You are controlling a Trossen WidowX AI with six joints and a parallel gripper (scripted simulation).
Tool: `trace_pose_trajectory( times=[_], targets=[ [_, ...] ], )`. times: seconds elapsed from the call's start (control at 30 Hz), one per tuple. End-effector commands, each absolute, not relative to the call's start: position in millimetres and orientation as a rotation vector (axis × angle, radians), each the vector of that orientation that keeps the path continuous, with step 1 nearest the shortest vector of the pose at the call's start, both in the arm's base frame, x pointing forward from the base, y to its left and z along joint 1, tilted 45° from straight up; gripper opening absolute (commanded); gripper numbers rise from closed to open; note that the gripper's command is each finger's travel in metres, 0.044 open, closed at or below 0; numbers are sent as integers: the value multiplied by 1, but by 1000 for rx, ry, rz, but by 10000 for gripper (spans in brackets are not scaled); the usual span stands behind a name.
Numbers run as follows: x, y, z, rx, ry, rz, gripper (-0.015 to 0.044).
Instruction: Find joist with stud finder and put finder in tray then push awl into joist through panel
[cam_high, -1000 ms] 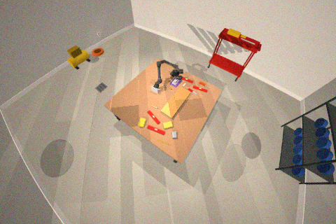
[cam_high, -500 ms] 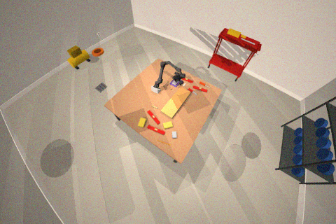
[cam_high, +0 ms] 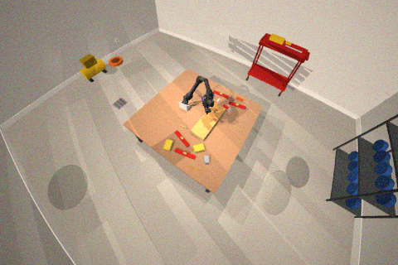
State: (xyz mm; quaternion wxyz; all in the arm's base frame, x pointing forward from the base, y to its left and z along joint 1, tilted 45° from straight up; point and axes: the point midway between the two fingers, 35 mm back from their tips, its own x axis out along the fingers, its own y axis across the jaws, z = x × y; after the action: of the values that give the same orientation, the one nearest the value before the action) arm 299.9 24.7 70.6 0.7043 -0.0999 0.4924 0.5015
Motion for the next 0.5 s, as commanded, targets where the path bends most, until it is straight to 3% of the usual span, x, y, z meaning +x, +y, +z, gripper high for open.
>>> trace_pose_trajectory(
  times=[0.0, 0.47],
  targets=[
    [298, -28, 22, -140, 1215, 1033, 440],
    [216, -147, -116, 142, 1493, 892, 440]
  ],
)
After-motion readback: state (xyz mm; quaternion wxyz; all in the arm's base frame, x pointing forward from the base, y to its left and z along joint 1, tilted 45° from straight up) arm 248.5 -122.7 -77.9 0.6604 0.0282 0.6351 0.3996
